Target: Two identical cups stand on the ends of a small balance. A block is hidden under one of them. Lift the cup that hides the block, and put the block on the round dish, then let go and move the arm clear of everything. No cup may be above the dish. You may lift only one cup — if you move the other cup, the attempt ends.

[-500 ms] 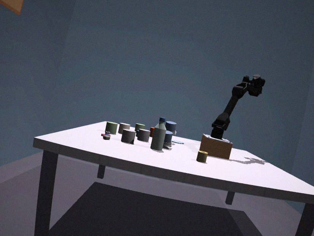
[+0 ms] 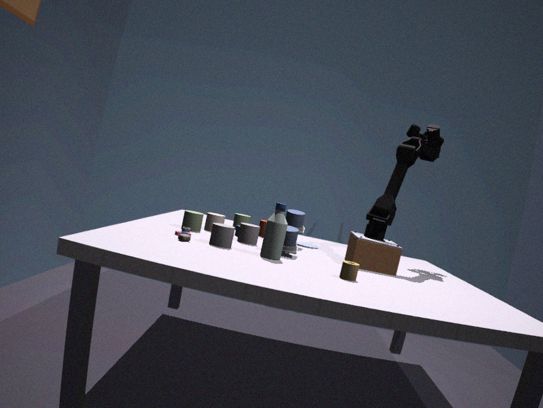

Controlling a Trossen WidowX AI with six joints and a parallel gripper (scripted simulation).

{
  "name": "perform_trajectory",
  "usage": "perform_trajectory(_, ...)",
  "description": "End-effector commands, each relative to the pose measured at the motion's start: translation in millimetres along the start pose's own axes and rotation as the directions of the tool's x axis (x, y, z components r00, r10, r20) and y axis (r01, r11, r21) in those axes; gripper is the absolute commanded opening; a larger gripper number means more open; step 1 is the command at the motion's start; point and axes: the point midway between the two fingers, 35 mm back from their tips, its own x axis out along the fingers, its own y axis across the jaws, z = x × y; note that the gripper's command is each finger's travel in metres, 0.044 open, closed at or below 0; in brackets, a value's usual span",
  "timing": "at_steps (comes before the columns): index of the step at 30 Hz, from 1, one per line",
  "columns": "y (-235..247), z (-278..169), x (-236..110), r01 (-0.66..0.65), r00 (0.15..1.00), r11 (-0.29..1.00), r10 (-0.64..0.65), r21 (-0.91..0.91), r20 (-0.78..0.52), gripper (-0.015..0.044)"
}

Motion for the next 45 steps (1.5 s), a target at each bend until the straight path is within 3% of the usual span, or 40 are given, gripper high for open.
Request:
perform_trajectory(1,-22,5,9,0.008,1.000,0.992,-0.010,0.128,0.013,0.0440)
perform_trajectory(12,-88,29,34,0.022,0.996,0.885,-0.061,0.465,0.070,0.0440)
perform_trajectory(25,-183,59,45,-0.039,0.976,0.612,-0.147,0.790,0.162,0.0440)
perform_trajectory(31,-220,64,39,-0.052,0.963,0.474,-0.210,0.879,0.170,0.0440)
perform_trajectory(45,-323,90,12,-0.275,0.899,0.091,-0.329,0.957,0.289,0.0440)
